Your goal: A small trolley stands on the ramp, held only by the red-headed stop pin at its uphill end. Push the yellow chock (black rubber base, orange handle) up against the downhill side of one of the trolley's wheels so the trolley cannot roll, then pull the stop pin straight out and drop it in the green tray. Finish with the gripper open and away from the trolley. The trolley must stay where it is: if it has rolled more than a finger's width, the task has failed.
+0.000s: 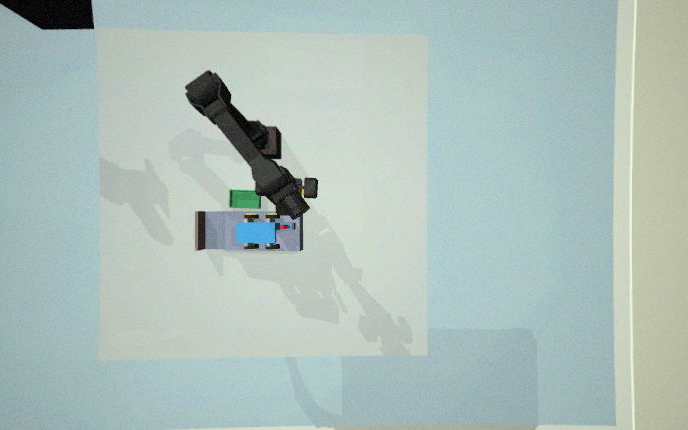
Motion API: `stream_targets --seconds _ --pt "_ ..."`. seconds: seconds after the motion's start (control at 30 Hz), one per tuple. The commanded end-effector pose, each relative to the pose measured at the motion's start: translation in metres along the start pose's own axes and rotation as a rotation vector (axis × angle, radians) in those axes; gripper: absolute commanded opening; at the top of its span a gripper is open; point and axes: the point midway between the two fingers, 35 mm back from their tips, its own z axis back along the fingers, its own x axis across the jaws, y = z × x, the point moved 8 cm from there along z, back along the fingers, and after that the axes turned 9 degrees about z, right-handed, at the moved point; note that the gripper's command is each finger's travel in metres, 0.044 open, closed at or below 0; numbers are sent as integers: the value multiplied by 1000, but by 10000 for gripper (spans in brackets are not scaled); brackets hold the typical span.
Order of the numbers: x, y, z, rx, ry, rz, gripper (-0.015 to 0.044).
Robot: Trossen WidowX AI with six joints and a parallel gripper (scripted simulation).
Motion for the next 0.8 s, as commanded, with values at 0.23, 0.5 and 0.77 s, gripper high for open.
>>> stream_targets --seconds 0.23,0.5,0.77 --pt "-37 -6 -2 0 5 44 0" --pt "-64 -10 -4 0 7 46 0" --pt "-92 -14 -5 -1 10 46 0"
